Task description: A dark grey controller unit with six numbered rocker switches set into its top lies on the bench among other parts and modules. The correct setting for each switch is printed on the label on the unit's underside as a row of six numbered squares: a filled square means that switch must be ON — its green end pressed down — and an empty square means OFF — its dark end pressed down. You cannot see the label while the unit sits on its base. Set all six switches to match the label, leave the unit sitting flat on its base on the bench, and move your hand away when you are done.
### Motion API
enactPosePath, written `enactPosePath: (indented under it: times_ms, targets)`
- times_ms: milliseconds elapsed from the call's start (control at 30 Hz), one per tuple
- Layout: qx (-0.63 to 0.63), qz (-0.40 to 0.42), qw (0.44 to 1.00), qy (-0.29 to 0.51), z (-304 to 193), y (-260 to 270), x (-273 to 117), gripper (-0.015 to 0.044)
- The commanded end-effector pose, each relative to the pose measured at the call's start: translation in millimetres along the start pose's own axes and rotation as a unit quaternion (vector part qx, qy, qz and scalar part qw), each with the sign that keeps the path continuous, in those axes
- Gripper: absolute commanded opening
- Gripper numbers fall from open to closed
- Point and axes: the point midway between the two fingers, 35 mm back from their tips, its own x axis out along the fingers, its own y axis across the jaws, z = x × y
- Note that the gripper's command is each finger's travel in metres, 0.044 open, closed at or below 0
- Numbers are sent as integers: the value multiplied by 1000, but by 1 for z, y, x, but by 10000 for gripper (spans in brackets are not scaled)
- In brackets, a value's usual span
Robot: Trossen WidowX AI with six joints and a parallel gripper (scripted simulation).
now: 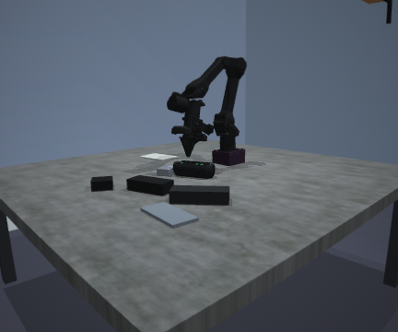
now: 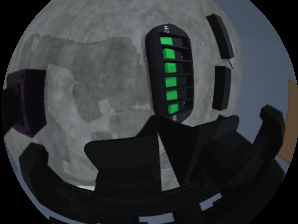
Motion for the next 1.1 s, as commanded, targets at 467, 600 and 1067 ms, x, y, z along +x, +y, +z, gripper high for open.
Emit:
enactPosePath:
  times_ms: [467, 600, 1067]
  targets:
    - [29, 167, 985, -24, 49, -82, 11, 0]
    - [17, 215, 976, -18, 69, -98, 18, 0]
    - [-2, 277, 961, 1, 100, -114, 32, 0]
